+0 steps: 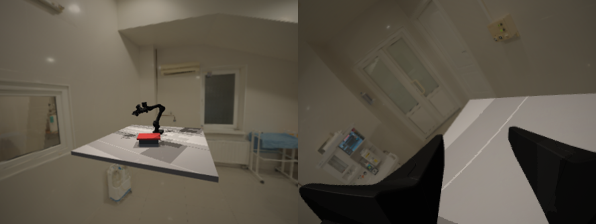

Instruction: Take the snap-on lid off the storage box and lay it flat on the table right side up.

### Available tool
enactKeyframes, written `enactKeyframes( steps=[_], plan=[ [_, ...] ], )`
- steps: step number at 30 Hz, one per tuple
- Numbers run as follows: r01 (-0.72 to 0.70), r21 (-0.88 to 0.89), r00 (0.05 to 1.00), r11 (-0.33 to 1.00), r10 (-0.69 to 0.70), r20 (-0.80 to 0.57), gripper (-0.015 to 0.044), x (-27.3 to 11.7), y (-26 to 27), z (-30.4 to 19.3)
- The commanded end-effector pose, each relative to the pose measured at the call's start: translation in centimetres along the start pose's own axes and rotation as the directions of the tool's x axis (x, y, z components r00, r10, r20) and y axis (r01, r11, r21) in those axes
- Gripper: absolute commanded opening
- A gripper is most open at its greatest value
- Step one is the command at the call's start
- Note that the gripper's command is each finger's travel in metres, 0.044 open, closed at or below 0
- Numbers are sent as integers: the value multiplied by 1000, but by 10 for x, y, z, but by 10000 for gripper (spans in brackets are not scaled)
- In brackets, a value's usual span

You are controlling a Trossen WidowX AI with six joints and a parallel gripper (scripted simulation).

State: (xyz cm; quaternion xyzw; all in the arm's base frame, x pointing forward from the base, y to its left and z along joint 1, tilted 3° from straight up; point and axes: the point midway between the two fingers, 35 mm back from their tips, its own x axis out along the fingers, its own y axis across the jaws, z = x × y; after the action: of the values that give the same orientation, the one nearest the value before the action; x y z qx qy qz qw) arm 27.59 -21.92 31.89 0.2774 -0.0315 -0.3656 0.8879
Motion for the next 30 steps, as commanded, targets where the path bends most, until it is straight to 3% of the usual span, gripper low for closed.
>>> enactKeyframes(
  steps=[1, 5, 9, 11, 16, 27, 30],
  plan=[
    [-59, 108, 983, 992, 76, -165, 235, -4, 18, -40],
    [-69, 270, 902, 960, 176, -394, 235, -21, 42, -94],
    [20, 406, 750, 914, 255, -610, 235, -52, 62, -147],
    [40, 420, 724, 907, 264, -638, 235, -57, 64, -154],
    [204, 468, 528, 860, 305, -792, 235, -97, 77, -194],
    [211, 468, 520, 858, 306, -797, 235, -98, 76, -197],
    [211, 468, 520, 858, 307, -797, 235, -91, 64, -223]
  ],
)
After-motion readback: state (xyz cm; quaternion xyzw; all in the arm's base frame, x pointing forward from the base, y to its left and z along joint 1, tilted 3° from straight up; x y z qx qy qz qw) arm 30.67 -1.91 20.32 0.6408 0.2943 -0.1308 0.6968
